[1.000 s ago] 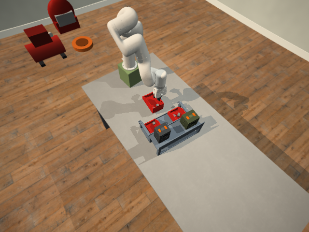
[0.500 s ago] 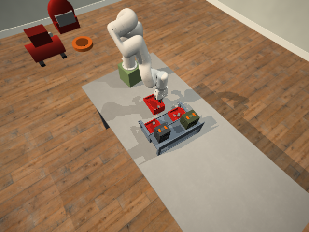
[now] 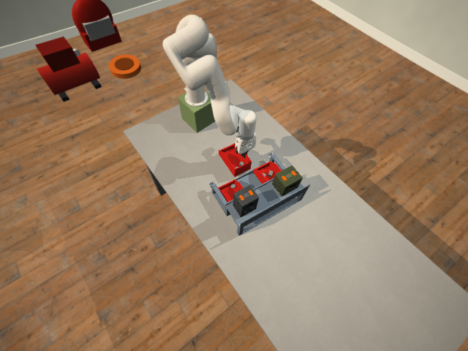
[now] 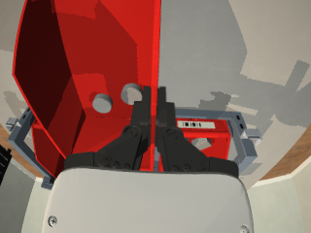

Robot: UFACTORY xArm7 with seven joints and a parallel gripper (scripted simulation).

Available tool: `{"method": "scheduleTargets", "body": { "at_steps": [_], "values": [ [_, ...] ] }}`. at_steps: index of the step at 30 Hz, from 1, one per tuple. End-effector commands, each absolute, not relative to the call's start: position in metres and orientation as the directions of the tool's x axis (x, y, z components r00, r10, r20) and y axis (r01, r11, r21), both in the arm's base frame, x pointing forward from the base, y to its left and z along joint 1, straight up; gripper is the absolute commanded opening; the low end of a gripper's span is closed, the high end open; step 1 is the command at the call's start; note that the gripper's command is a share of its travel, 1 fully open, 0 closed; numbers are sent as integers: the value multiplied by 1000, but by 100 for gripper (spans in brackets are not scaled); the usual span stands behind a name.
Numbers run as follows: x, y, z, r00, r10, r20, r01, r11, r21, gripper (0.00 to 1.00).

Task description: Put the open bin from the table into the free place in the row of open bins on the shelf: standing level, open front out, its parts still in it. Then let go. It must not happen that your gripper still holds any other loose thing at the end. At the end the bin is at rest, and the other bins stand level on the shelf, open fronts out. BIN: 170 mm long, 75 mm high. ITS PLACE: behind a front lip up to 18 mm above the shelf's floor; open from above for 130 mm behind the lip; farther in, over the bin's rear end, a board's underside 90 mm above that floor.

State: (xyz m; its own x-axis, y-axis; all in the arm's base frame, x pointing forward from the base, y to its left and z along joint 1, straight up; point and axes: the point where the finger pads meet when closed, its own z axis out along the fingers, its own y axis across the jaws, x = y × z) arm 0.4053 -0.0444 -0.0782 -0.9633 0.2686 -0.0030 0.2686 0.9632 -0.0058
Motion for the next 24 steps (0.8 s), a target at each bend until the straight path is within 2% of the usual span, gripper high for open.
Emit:
{"method": "scheduleTargets", "body": {
  "at_steps": [1, 24],
  "values": [
    [413, -47, -78, -964, 268, -5, 268, 963, -6, 0],
    [408, -45, -78, -964, 268, -5, 268, 963, -6, 0]
  ]
}}
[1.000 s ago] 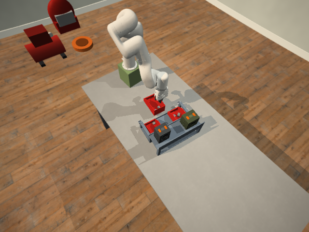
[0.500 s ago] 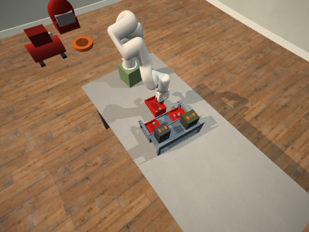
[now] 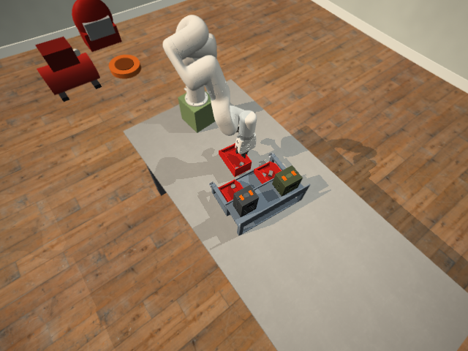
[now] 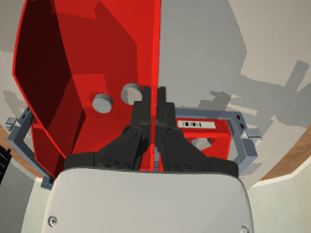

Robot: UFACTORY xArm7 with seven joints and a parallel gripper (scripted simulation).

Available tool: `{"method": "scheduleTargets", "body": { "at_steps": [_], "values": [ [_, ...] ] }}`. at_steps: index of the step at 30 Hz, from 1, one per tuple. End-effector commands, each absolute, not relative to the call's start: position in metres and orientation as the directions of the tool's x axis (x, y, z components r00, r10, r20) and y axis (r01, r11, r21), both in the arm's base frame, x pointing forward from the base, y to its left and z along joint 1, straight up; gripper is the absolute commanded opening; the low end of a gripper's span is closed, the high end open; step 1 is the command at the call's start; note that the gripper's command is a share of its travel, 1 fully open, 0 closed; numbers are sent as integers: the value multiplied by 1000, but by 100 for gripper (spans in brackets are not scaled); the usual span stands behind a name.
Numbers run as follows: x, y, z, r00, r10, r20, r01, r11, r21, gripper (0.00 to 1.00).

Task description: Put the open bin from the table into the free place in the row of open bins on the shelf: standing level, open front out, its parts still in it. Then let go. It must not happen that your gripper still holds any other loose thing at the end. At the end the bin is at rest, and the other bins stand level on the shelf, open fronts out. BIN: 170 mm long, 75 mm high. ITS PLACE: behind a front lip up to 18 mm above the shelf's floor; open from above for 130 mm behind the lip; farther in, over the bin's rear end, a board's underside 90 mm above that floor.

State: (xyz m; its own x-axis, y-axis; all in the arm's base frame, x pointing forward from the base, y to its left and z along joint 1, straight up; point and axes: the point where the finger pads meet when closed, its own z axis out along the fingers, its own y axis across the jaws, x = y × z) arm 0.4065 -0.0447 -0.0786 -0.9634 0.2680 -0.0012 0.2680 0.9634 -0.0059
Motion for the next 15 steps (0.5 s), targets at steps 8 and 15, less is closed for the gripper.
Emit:
{"method": "scheduleTargets", "body": {
  "at_steps": [8, 15],
  "values": [
    [405, -44, -78, -964, 268, -5, 268, 963, -6, 0],
    [405, -44, -78, -964, 268, -5, 268, 963, -6, 0]
  ]
}}
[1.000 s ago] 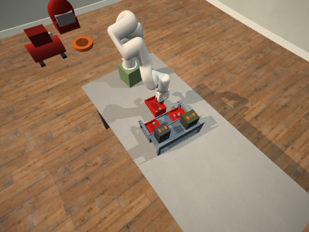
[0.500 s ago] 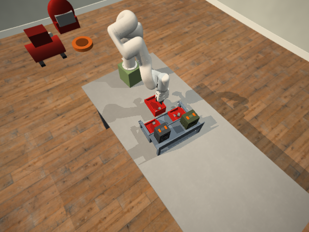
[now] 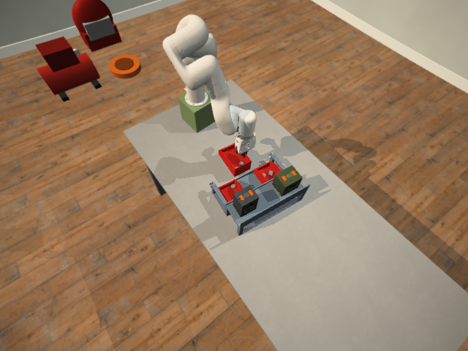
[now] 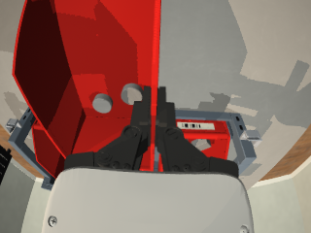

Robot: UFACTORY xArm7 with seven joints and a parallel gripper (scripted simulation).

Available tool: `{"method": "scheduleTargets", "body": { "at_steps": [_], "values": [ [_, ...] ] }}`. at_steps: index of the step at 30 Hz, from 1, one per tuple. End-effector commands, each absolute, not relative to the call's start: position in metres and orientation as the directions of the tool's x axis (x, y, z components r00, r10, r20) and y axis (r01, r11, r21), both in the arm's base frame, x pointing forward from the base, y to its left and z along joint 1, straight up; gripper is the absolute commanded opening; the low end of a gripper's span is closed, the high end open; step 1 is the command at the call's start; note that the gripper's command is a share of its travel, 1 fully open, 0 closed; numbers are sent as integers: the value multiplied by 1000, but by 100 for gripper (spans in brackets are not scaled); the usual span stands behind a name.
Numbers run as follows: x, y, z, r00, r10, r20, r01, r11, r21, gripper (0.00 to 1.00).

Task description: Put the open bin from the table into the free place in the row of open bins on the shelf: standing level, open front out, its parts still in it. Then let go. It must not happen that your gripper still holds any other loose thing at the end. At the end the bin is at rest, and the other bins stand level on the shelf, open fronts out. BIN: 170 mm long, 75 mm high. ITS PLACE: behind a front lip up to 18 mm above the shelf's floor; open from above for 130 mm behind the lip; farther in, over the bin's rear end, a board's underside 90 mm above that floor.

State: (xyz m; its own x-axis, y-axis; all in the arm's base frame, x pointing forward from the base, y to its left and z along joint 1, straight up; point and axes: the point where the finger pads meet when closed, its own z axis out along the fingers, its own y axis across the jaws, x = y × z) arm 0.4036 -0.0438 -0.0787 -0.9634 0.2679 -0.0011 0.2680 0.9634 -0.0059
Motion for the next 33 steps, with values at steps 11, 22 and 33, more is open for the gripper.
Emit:
{"method": "scheduleTargets", "body": {
  "at_steps": [11, 22, 33],
  "values": [
    [403, -43, -78, -964, 268, -5, 268, 963, -6, 0],
    [402, -43, -79, -964, 268, -5, 268, 963, -6, 0],
    [398, -42, -86, -964, 268, -5, 268, 963, -6, 0]
  ]
}}
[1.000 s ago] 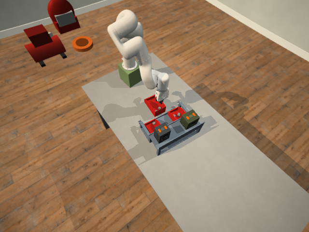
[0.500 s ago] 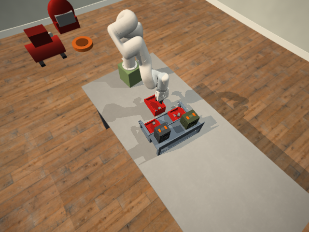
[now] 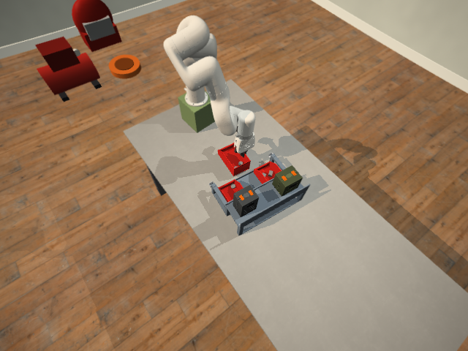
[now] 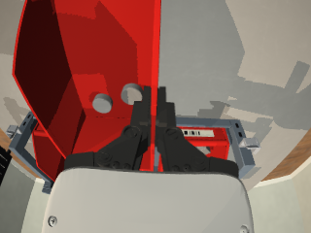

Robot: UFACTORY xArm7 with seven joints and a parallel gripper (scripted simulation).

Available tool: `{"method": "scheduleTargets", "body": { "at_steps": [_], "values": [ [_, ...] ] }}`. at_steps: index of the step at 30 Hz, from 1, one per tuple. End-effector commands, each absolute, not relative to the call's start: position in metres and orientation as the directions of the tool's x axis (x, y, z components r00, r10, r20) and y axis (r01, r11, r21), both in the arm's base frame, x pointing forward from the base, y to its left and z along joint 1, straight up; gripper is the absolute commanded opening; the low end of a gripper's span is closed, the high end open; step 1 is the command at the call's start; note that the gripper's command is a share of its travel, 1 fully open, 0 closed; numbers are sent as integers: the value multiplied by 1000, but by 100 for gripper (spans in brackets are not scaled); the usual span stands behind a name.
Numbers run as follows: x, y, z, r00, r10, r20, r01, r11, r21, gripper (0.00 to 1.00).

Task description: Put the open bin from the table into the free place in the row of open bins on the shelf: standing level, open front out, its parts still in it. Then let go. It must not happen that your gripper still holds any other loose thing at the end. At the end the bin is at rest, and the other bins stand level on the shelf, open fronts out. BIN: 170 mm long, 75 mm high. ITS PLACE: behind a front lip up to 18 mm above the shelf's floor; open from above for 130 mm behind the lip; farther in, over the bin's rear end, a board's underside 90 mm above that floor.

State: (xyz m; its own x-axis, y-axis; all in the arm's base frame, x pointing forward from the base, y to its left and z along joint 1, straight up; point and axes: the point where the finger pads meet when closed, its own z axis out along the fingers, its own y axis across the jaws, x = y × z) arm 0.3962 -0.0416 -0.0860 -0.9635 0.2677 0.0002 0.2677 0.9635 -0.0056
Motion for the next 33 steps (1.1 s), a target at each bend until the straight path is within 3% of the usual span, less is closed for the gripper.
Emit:
{"method": "scheduleTargets", "body": {
  "at_steps": [1, 33],
  "values": [
    [398, -42, -86, -964, 268, -5, 268, 963, -6, 0],
    [383, -38, -105, -964, 268, -4, 268, 963, -6, 0]
  ]
}}
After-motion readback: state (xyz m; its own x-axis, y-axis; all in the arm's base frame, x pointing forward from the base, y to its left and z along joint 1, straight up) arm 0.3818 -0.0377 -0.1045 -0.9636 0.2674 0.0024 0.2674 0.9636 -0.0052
